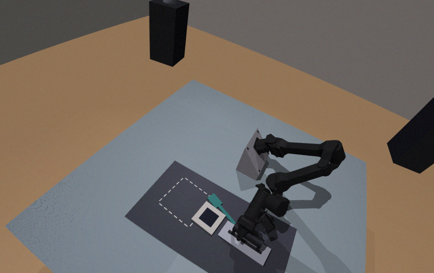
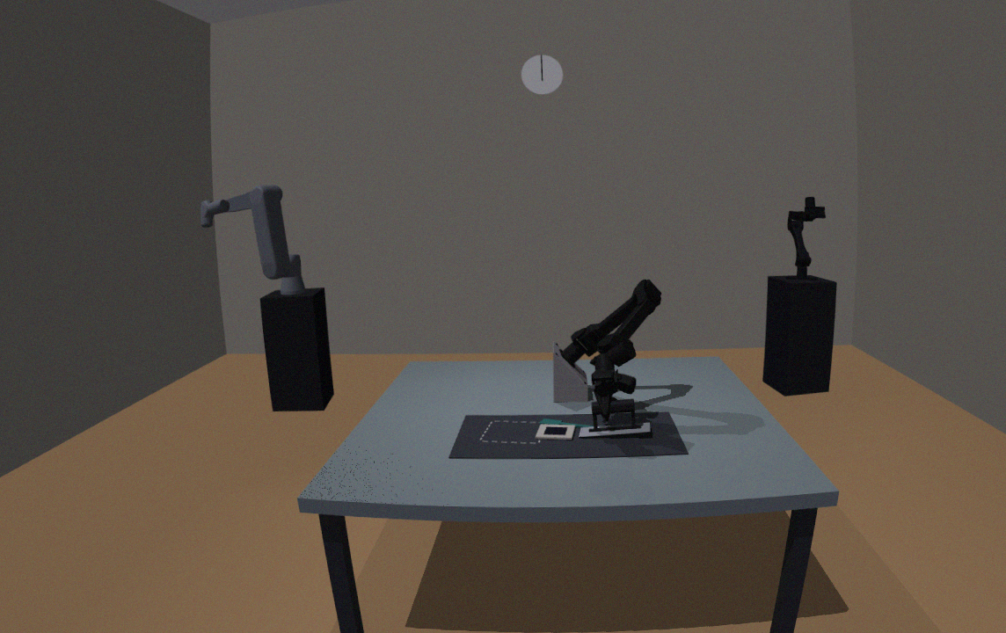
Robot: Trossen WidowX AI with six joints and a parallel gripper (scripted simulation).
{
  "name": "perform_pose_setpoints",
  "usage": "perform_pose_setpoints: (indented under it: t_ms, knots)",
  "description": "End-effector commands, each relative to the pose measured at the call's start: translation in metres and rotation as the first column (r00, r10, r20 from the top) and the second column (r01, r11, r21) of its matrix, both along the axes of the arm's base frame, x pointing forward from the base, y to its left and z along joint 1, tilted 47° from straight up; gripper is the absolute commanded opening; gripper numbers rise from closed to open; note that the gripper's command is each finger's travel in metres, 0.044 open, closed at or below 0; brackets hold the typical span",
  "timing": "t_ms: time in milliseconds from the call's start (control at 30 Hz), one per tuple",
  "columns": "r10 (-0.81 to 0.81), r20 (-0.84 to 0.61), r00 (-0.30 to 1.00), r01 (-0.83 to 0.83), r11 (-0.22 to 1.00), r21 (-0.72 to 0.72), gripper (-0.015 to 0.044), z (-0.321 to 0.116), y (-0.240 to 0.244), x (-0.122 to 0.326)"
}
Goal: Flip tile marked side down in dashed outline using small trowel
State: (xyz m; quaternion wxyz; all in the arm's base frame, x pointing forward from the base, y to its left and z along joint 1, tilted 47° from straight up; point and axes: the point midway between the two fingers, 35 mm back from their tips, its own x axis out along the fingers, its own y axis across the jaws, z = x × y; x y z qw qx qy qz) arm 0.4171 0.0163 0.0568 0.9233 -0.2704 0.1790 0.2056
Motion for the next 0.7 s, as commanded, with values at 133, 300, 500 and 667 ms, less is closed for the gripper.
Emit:
perform_pose_setpoints:
  t_ms: [133, 300, 500, 667]
  knots:
    - [-0.006, -0.006, 1.000, 0.006, 1.000, 0.009, 0.0000, -0.008, -0.004, -0.002]
    - [-0.006, -0.007, 1.000, 0.006, 1.000, 0.008, 0.0000, -0.015, -0.009, -0.003]
    - [-0.006, -0.007, 1.000, 0.006, 1.000, 0.008, 0.0000, -0.022, -0.015, -0.006]
    - [-0.006, -0.007, 1.000, 0.006, 1.000, 0.007, 0.0000, -0.028, -0.020, -0.008]
